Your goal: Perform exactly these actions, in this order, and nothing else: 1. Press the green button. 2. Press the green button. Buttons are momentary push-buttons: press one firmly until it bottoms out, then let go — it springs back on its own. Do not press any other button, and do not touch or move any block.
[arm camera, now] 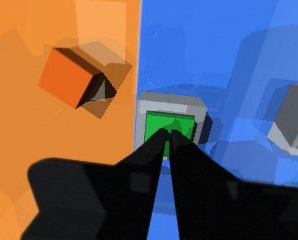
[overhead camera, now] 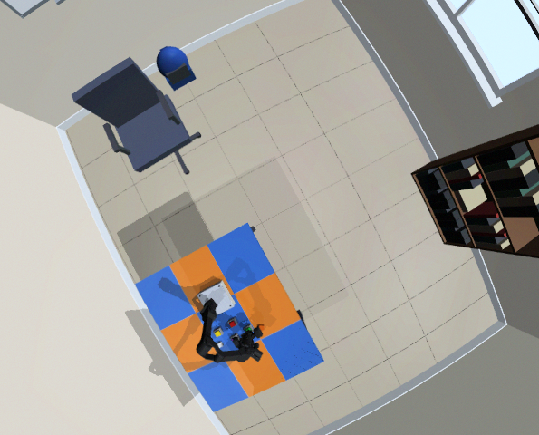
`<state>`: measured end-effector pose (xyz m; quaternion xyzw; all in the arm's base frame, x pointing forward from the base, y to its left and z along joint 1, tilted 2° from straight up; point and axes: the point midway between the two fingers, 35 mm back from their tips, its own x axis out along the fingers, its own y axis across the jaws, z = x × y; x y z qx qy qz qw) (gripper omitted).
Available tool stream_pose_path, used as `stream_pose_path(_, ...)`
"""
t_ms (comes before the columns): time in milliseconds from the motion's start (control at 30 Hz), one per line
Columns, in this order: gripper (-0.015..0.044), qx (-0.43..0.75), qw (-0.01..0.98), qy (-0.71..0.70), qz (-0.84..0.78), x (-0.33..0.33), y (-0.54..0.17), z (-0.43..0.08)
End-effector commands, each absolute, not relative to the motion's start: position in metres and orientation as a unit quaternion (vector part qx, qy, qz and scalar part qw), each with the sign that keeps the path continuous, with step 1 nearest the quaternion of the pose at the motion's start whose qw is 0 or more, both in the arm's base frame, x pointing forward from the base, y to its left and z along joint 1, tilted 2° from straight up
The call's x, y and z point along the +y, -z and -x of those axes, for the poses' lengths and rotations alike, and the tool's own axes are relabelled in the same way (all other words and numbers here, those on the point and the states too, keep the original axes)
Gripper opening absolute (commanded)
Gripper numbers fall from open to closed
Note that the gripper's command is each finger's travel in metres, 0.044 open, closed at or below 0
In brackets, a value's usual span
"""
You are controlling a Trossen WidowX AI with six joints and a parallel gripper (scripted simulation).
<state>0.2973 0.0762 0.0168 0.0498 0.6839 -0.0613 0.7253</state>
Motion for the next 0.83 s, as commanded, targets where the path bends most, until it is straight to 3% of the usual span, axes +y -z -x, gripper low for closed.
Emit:
stream_pose_path(0,0.002,0.687,0.722,0.061,-0.05,0.076,-0.015,-0.295)
stream_pose_path(300,0.002,0.687,0.722,0.061,-0.05,0.077,-0.049,-0.294)
stream_pose_path(567,0.023,0.688,0.721,0.058,-0.053,0.162,-0.107,-0.27)
stream_pose_path(767,0.0387,0.689,0.721,0.057,-0.053,0.165,-0.109,-0.269)
stream_pose_path(800,0.0387,0.689,0.721,0.057,-0.053,0.165,-0.109,-0.269)
